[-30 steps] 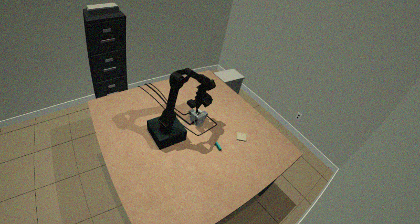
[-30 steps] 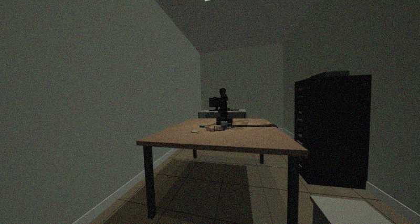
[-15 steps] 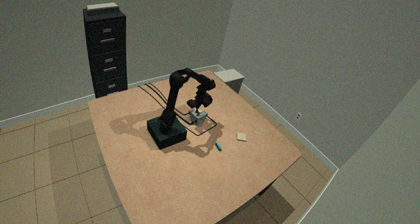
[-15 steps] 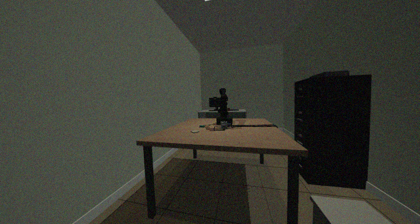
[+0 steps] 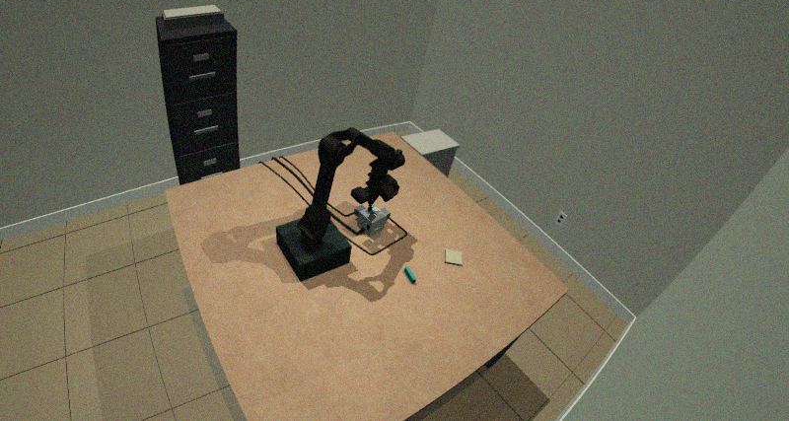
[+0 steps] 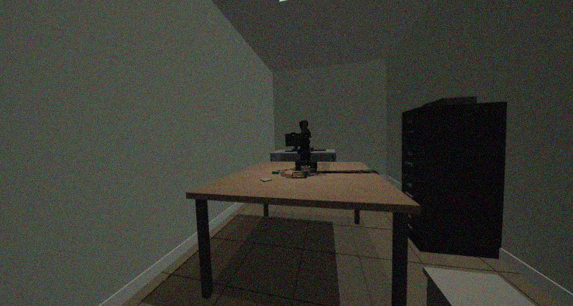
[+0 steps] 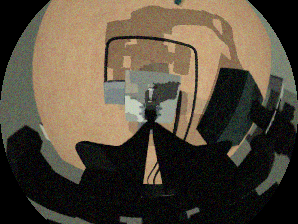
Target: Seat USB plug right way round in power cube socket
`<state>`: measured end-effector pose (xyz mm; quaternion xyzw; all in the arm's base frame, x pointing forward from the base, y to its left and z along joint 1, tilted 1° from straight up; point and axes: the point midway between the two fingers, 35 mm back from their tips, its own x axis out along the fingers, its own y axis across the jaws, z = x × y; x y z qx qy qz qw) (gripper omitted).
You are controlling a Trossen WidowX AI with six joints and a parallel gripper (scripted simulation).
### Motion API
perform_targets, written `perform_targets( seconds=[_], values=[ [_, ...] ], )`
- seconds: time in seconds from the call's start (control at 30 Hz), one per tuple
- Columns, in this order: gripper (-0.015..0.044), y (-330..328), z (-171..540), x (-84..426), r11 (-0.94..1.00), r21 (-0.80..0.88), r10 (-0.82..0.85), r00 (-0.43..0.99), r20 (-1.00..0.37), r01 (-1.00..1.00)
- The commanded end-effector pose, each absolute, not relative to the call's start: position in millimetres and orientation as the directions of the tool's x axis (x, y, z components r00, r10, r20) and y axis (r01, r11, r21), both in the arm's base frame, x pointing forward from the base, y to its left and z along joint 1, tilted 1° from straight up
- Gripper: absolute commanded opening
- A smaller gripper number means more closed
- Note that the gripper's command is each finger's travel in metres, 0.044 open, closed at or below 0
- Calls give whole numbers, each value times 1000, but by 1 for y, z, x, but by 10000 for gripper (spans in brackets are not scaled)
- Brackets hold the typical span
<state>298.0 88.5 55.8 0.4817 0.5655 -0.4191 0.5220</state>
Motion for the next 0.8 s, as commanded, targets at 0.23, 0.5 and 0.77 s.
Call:
perform_targets(
  seconds=[0.23,0.5,0.77],
  values=[
    [0,89,53,298,188,25,106,5,-994,982],
    [0,89,53,298,188,25,106,5,-994,982],
    [79,89,56,298,185,30,108,10,-994,982]
  ],
)
